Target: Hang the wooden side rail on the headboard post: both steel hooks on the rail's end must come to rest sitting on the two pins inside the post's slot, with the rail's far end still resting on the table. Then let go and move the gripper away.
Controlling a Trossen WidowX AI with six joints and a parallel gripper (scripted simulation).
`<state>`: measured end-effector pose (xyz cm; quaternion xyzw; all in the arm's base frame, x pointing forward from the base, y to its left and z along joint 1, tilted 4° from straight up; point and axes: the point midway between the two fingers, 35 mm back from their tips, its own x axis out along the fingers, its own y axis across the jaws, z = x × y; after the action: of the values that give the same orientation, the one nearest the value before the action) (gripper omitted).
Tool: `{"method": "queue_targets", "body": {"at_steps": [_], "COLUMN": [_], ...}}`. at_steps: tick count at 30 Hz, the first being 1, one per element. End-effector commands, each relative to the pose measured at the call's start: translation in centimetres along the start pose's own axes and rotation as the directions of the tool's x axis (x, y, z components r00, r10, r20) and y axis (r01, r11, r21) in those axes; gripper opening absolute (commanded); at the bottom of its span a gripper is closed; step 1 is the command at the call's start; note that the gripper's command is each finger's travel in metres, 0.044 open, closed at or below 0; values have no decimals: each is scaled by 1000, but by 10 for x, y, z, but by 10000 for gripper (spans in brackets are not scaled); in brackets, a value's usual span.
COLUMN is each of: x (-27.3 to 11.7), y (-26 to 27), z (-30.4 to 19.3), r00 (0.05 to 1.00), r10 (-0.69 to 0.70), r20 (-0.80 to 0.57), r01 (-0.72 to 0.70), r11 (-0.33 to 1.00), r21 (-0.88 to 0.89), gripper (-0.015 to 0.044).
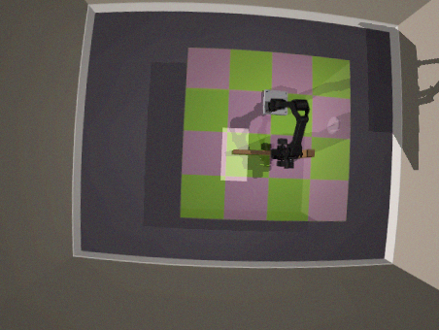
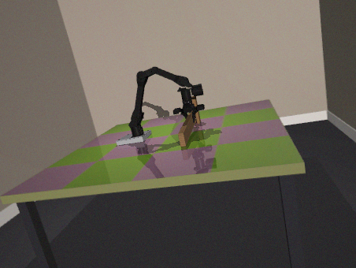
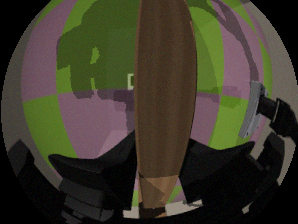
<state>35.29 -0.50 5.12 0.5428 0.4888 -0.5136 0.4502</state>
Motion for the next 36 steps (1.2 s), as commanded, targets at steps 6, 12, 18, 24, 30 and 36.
{"method": "queue_targets", "body": {"at_steps": [6, 12, 18, 24, 30, 36], "x": [-2, -2, -2, -2, -2, -2], "y": [3, 2, 2, 3, 3, 2], "z": [-1, -2, -3, -3, -4, -5], "r00": [1000, 1000, 1000, 1000, 1000, 1000], "r10": [9, 9, 9, 9, 9, 9], "r20": [0, 0, -1, -1, -1, -1], "r01": [-9, -9, -9, -9, -9, -9], "r11": [1000, 1000, 1000, 1000, 1000, 1000], "r21": [-1, -1, -1, -1, -1, -1], "gripper": [0, 0, 0, 0, 0, 0]}}
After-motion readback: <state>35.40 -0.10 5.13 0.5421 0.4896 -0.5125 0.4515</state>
